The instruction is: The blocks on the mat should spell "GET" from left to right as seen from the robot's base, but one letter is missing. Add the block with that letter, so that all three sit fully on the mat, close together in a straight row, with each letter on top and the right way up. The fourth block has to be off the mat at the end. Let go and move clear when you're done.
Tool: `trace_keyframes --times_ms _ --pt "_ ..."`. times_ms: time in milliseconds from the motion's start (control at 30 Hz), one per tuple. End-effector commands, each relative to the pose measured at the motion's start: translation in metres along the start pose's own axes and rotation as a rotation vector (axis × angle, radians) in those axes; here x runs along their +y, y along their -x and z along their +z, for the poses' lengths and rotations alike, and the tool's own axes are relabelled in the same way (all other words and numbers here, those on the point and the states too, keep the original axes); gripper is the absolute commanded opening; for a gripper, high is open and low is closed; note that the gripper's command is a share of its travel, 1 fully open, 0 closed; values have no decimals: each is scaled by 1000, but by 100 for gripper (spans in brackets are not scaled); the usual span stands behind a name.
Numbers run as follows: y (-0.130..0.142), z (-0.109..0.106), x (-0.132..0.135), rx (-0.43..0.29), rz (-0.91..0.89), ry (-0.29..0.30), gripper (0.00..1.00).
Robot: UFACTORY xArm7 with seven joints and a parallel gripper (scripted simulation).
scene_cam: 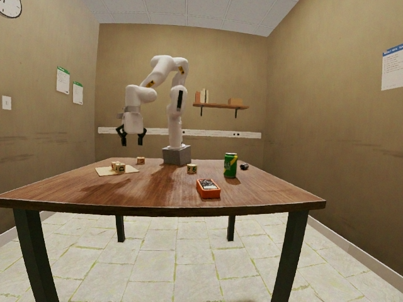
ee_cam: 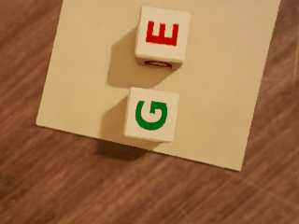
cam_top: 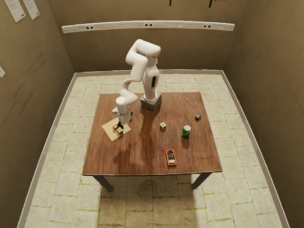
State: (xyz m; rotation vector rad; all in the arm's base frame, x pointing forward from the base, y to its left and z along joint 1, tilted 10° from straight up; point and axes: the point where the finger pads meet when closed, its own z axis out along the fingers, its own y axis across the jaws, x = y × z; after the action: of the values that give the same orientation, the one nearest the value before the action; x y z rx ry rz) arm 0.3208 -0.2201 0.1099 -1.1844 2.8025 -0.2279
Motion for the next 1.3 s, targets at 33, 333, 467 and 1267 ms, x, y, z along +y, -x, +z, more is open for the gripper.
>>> trace_keyframes --times_ms 33,333,467,1267 --pt "-5 -1 -1 0 1 -3 100" --pt "-65 0 8 0 1 -3 100" --pt "-65 0 8 0 1 -3 100" --pt "-65 0 8 0 1 -3 100"
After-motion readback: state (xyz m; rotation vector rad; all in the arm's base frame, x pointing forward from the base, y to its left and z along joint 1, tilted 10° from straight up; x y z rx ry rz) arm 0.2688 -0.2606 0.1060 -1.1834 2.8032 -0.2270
